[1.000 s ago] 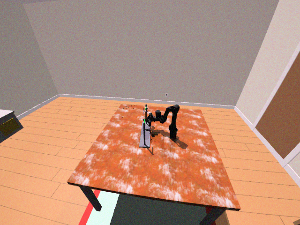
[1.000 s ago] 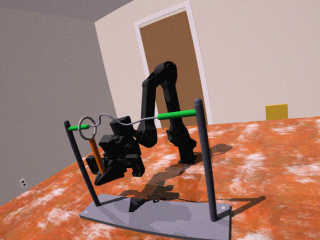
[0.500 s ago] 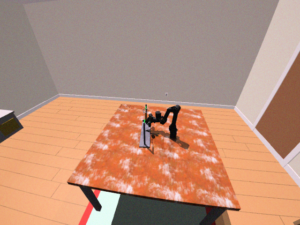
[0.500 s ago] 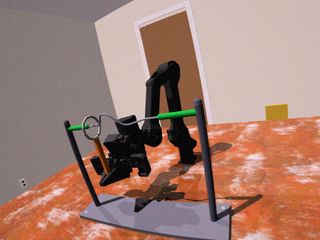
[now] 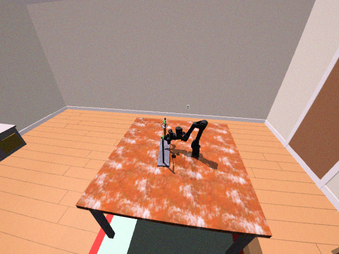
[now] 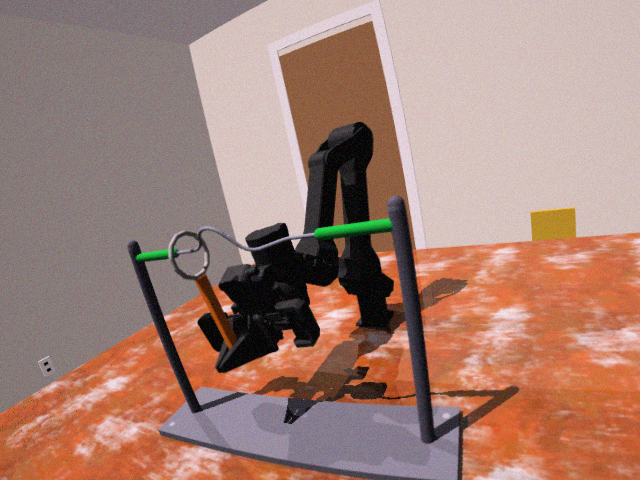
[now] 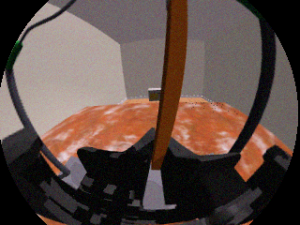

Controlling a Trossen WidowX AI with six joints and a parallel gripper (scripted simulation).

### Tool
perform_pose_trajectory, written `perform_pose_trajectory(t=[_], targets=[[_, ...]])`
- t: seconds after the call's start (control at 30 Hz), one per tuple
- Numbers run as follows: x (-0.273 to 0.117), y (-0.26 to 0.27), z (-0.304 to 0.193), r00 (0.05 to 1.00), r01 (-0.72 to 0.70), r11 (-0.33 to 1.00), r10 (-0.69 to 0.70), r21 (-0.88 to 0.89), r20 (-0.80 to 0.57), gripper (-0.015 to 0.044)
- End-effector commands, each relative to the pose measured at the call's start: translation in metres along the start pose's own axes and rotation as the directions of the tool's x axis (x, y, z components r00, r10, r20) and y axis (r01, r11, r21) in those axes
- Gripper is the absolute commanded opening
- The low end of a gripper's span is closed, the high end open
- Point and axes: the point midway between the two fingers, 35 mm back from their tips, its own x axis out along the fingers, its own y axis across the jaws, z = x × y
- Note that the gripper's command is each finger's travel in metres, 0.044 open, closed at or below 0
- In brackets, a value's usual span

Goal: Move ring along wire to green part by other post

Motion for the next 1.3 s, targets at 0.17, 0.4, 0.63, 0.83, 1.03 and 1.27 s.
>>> perform_pose_trajectory(t=[0.17,0.4,0.63,0.83,1.03,1.27], targets=[[-0.01,0.018,0.004,0.998,0.035,0.995,-0.029,0.093,-0.064,-0.015],[-0.018,0.038,0.007,0.988,0.074,0.975,-0.044,0.207,-0.148,-0.015],[-0.029,0.063,0.014,0.969,0.127,0.933,-0.044,0.338,-0.242,-0.015],[-0.04,0.085,0.026,0.944,0.178,0.876,-0.024,0.449,-0.328,-0.015],[-0.049,0.101,0.038,0.914,0.218,0.825,0.016,0.522,-0.406,-0.015],[-0.05,0.109,0.047,0.899,0.248,0.803,0.016,0.541,-0.437,-0.015]])
